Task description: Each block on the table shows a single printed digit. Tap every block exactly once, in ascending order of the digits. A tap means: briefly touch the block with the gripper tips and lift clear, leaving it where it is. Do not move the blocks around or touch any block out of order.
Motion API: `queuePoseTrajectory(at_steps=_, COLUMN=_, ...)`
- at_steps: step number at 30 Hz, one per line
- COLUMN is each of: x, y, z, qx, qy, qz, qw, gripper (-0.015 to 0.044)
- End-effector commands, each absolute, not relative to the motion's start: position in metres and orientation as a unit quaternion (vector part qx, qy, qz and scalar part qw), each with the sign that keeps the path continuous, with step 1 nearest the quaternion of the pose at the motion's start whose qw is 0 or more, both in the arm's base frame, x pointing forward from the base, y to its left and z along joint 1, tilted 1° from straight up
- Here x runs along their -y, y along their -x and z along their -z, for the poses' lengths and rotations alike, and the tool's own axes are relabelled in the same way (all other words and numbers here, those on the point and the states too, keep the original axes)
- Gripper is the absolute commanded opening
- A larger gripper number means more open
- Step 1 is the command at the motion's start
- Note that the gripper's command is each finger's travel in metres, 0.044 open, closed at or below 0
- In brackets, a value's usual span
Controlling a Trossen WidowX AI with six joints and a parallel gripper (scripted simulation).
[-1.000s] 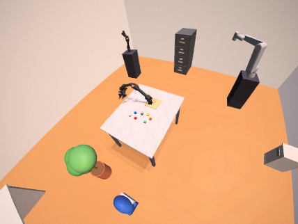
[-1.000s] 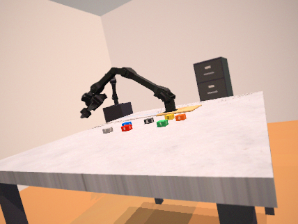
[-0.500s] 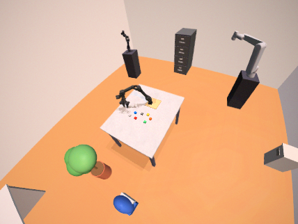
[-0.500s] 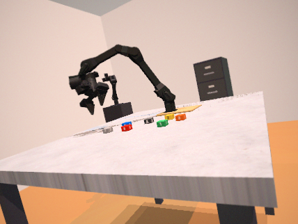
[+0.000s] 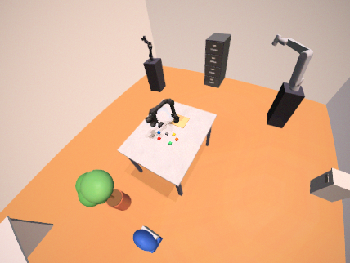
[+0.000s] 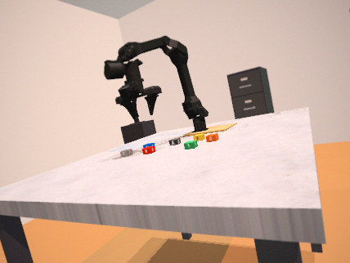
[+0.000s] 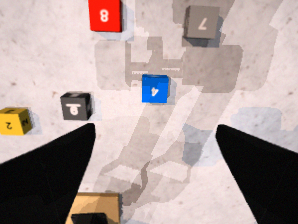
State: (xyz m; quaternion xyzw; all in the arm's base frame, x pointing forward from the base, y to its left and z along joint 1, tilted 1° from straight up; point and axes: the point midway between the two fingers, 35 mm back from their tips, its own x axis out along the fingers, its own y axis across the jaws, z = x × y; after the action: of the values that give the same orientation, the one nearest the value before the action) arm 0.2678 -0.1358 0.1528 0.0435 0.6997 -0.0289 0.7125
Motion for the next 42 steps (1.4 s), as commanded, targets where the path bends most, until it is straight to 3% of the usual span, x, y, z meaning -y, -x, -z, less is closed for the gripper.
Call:
queuePoseTrajectory(at_steps=1, x=0.135, y=-0.264, z=-0.153, qx=-0.703, qy=-0.040, qz=0.038, qw=0.709, gripper=0.0400)
queuePoseTrajectory(at_steps=17, x=0.135, y=-0.264, z=-0.153, qx=-0.703, qy=-0.040, qz=0.038, qw=0.709, gripper=0.0400)
queuePoseTrajectory(at_steps=26, x=0.038, y=-0.247, z=-0.153, qx=-0.704, qy=-0.043, qz=0.035, qw=0.708, gripper=0.0400)
queuePoseTrajectory(at_steps=42, x=0.036, y=-0.246, z=-0.153, qx=-0.704, qy=-0.043, qz=0.035, qw=0.708, gripper=0.0400)
